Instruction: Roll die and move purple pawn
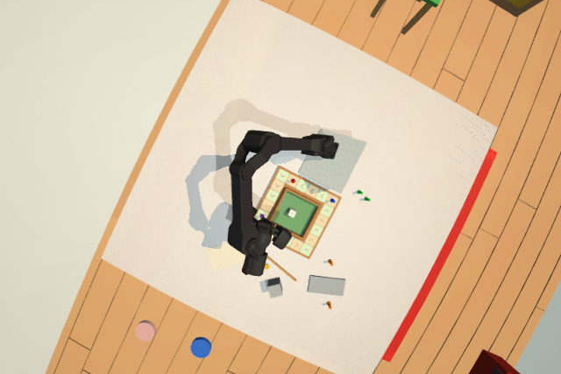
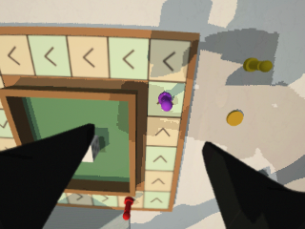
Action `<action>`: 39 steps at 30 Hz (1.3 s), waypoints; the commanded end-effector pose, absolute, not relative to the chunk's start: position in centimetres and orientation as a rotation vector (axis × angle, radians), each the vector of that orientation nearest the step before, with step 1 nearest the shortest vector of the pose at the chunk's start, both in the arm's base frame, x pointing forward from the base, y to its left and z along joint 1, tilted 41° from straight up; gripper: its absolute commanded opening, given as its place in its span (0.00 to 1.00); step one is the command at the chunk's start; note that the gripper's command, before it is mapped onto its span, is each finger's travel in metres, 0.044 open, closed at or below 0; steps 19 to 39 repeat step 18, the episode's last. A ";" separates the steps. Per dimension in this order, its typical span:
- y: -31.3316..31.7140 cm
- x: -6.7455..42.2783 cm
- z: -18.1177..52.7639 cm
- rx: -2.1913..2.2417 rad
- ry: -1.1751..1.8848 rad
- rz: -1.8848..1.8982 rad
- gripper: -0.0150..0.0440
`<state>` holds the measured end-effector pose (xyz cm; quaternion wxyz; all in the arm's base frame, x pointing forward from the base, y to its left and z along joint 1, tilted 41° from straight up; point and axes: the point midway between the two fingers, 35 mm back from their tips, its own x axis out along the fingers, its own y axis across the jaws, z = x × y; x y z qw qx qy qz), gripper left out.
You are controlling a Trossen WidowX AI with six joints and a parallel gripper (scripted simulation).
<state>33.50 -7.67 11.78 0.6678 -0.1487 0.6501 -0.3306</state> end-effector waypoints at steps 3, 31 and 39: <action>0.2 28.6 10.8 -0.363 1.508 -0.666 1.00; 4.9 23.2 10.4 -0.417 1.528 -0.638 1.00; 4.9 23.2 10.4 -0.417 1.528 -0.638 1.00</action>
